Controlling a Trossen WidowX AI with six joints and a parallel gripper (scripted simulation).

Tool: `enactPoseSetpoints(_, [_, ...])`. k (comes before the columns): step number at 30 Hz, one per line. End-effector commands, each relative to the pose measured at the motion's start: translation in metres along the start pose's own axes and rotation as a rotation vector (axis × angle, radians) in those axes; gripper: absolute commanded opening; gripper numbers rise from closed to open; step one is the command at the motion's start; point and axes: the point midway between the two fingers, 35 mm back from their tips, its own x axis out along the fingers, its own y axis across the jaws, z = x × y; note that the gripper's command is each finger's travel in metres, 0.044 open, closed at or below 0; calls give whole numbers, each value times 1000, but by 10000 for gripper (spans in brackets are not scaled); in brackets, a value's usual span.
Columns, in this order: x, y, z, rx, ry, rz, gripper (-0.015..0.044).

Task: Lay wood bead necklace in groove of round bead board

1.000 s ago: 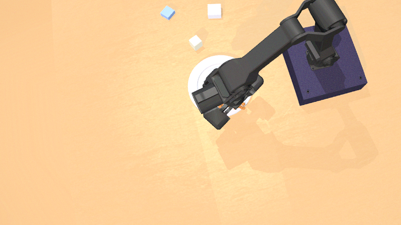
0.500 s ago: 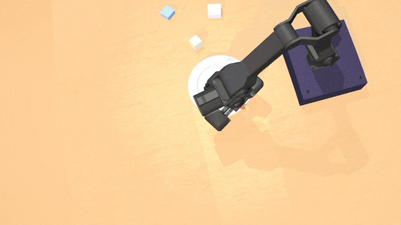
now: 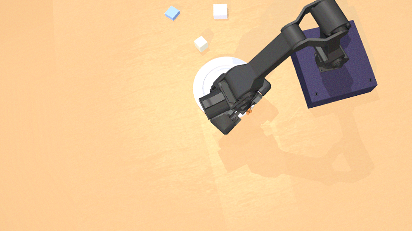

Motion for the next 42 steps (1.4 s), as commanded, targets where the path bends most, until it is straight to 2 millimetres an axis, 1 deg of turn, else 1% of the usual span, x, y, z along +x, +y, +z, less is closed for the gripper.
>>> enactPoseSetpoints(1, [0, 0, 0, 0, 0, 1, 32])
enactPoseSetpoints(6, [0, 0, 0, 0, 0, 1, 0])
enactPoseSetpoints(11, [-1, 0, 0, 0, 0, 1, 0])
enactPoseSetpoints(17, [-14, 0, 0, 4, 2, 1, 0])
enactPoseSetpoints(25, [-14, 0, 0, 4, 2, 1, 0])
enactPoseSetpoints(39, [-14, -13, 42, 4, -2, 0, 0])
enactPoseSetpoints(42, [-14, -14, 47, 4, -3, 0, 0])
